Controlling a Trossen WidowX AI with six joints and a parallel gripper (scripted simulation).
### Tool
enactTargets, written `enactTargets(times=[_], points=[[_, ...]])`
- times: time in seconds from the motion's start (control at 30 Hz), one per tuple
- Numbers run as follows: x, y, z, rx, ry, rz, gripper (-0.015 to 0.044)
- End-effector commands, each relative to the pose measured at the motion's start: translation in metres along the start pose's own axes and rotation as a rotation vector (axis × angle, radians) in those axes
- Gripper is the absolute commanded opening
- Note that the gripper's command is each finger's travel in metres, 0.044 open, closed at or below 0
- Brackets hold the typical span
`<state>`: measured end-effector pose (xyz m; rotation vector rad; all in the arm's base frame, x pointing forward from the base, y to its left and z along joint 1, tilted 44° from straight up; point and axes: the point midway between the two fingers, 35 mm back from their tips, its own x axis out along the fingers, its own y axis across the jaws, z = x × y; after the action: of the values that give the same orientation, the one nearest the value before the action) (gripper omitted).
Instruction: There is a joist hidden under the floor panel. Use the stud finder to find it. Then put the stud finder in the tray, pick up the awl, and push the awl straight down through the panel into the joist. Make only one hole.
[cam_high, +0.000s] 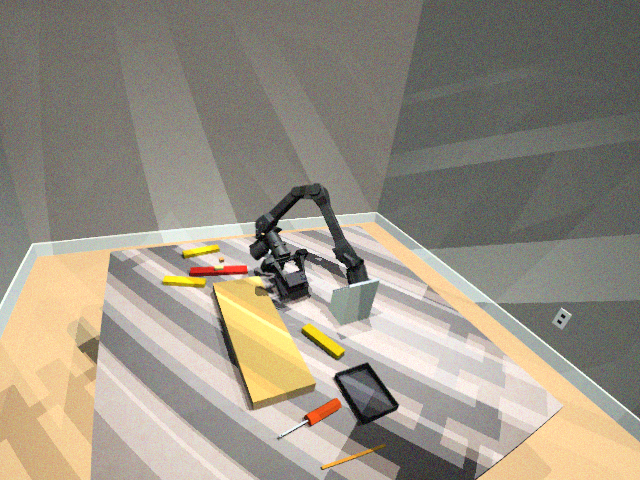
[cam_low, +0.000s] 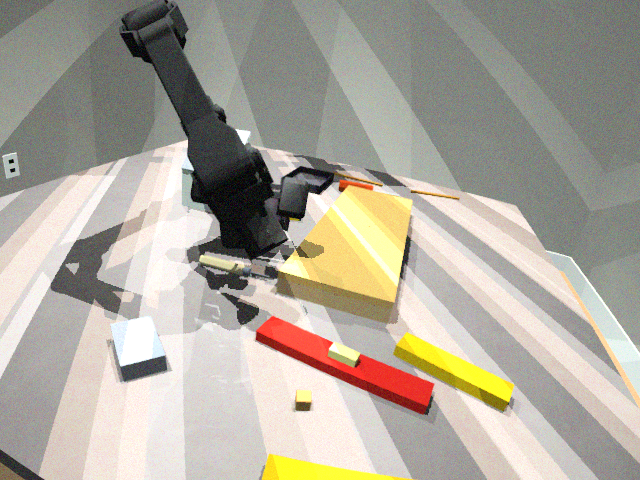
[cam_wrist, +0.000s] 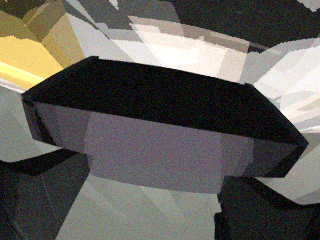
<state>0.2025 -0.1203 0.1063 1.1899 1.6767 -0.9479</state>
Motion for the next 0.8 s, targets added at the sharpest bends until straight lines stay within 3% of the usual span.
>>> enactTargets(times=[0.0, 0.77], points=[[-0.001, 0.001, 0.001, 0.004, 0.007, 0.006, 0.0], [0.008, 0.001, 0.037, 0.002, 0.001, -0.009, 0.0]])
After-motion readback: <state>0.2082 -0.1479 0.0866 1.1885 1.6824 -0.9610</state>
